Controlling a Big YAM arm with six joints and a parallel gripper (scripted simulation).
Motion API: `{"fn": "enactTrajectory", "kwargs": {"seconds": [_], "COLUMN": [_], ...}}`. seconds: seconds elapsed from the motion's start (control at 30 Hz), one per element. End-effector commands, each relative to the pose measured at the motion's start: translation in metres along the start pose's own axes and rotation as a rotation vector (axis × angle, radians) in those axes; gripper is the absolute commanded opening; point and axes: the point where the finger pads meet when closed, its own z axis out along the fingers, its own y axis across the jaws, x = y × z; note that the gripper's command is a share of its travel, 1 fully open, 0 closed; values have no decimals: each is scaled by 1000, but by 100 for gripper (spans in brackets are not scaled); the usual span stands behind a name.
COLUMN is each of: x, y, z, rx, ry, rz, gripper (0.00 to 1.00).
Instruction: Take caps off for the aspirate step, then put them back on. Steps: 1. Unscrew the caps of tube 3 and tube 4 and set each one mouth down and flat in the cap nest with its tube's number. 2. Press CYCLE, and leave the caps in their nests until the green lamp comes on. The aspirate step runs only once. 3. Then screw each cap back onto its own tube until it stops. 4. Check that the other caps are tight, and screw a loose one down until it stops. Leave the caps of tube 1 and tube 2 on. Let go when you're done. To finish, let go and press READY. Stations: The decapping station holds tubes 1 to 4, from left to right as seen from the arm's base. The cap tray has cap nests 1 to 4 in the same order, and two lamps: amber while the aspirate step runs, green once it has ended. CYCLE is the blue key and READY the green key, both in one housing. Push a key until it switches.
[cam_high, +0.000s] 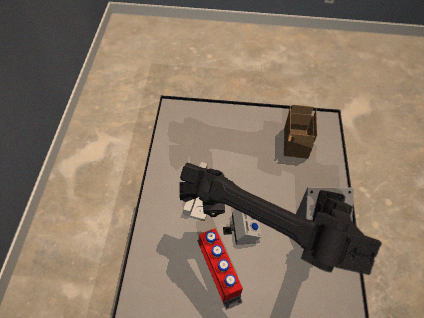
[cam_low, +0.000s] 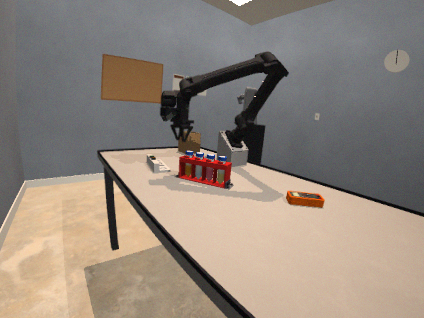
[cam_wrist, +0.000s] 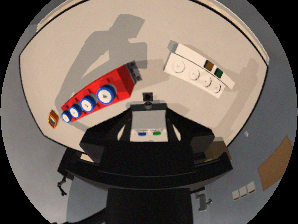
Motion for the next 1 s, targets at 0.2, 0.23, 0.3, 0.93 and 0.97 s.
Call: {"fn": "enactTrajectory", "kwargs": {"seconds": [0.2,0.23,0.3,0.93,0.97], "x": [2,2,2,8,10], "y": [47,47,55,122,130], "z": [1,1,1,1,1], "rx": [5,7,6,-1,-1], "ry": [-10,-10,-10,-11,-8], "rz": [406,406,489,1156,1242], "gripper": [49,49,49,49,49]}}
